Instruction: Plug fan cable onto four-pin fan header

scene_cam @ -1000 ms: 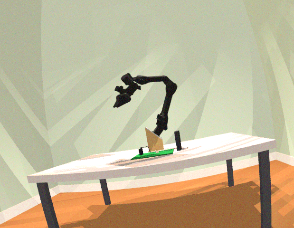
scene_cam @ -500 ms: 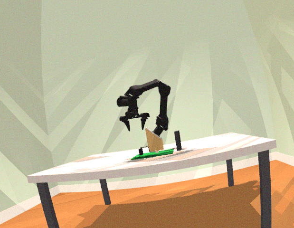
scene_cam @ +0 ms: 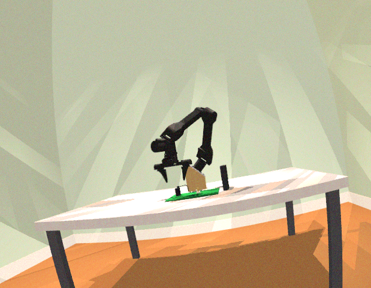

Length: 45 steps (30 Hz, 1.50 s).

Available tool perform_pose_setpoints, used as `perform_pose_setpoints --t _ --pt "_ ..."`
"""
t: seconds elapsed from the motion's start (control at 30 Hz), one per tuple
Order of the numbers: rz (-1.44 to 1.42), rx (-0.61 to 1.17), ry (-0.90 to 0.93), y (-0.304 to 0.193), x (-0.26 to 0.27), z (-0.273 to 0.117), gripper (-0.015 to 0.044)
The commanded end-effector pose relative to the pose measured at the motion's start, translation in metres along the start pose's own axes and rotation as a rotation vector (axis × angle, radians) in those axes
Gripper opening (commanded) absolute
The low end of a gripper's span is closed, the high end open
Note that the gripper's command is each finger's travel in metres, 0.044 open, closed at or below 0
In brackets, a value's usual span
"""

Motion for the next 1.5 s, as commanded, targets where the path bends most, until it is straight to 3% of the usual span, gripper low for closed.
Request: perform_pose_setpoints --t 0.0,1.3,1.47 --pt "0.011 -0.005 0.007 -0.003 -0.001 0.014 0.0440" --pt "0.010 -0.005 0.010 -0.003 0.000 0.065 0.0440" --pt "0.001 -0.007 0.005 -0.002 0.000 0.063 0.0309"
Point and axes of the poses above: the point midway between the two fingers, 35 mm back from their tips, its own z axis out along the fingers, its own x axis across the jaws, y = z × x, the point moved 7 cm from there along -z, back along the fingers, and after that the axes turned 1 degree about z, right-handed, at the moved point
